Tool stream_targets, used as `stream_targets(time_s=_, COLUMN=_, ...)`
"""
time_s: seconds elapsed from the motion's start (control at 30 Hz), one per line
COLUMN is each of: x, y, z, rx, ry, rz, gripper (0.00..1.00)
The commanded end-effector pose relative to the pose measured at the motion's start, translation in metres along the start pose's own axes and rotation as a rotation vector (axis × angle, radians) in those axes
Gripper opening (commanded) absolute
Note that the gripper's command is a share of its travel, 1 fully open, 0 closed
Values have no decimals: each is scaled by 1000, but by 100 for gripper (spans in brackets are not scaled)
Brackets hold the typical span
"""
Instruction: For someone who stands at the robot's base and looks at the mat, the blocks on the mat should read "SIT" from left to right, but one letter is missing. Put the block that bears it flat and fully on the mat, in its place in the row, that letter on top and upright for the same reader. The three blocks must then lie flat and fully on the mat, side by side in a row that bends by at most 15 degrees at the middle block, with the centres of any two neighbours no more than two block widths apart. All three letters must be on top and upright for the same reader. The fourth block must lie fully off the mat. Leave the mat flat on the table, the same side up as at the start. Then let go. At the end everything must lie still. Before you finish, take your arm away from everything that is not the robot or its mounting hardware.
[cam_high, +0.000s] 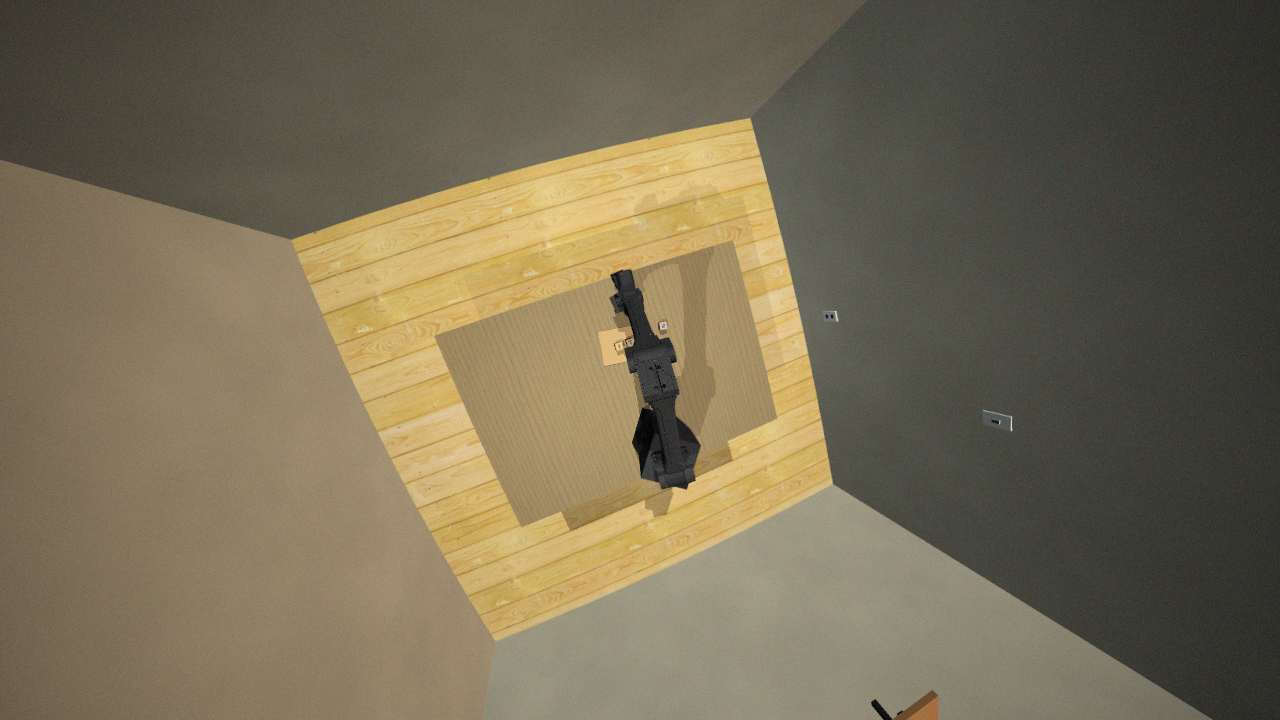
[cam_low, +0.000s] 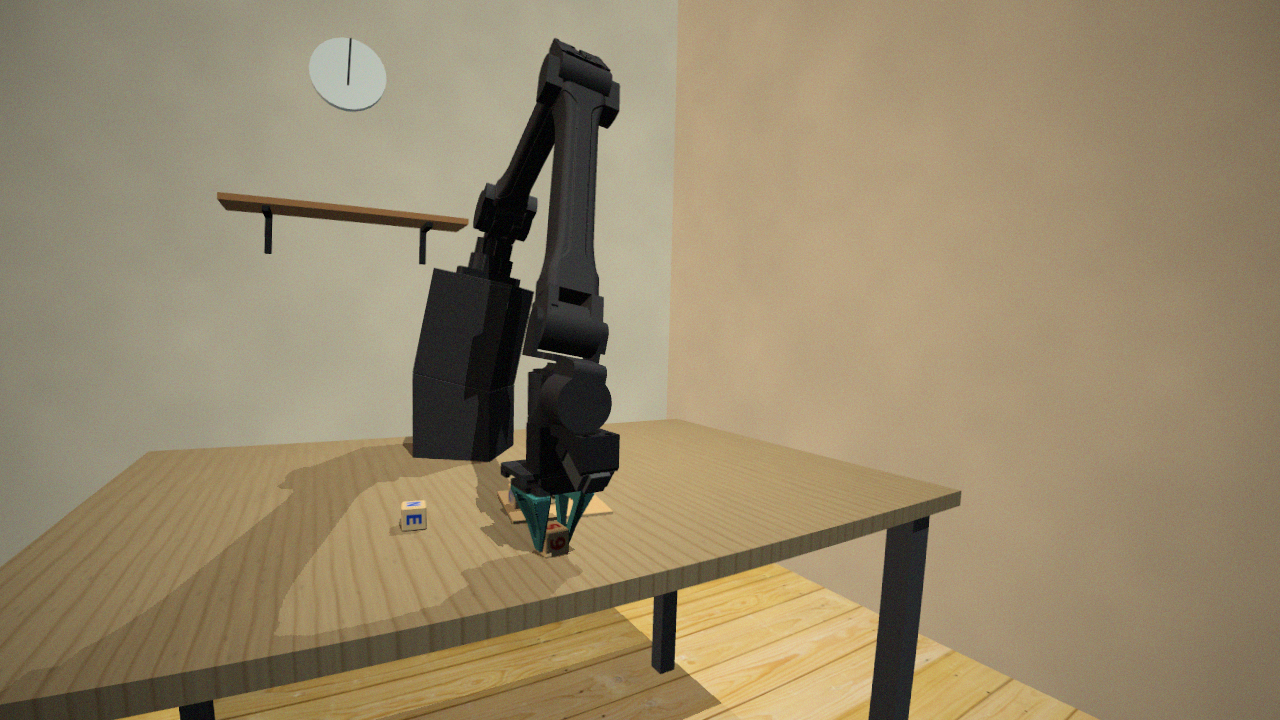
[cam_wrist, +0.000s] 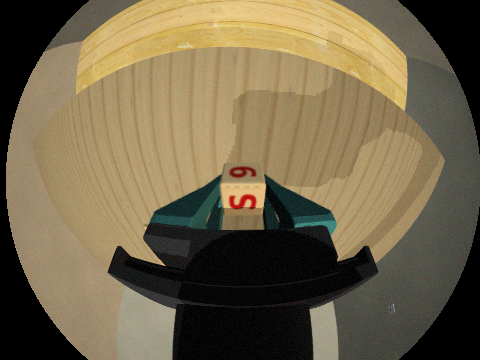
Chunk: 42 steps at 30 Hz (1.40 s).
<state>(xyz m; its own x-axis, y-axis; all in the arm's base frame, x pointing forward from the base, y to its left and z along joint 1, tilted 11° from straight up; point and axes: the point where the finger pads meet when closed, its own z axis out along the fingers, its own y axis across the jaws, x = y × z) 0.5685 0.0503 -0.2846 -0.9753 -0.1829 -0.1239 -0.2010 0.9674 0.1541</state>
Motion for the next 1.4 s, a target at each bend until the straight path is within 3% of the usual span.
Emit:
stream_targets(time_s=0.0, x=-17, y=1, z=3, rx=6, ry=-30, rz=-8, gripper=26)
stream_targets(time_s=0.37, x=-13, y=-8, z=-75, rx=7, ry=-30, rz=0, gripper=26)
stream_targets(time_s=0.43, x=-13, y=-8, z=-75, rx=7, ry=-30, rz=0, gripper=26)
stream_targets(time_s=0.67, x=-12, y=-4, z=-113, rx=6, ry=-30, rz=-6, gripper=26)
stream_targets(time_s=0.73, x=-12, y=0, z=-116, rx=5, ry=-29, rz=-13, gripper=26)
stream_targets(time_s=0.8, x=5, y=-1, z=-93, rx=-3, ry=16, rz=1, gripper=26)
stream_targets(time_s=1.37, x=9, y=-1, z=-90, rx=-1, ry=23, rz=2, gripper=26)
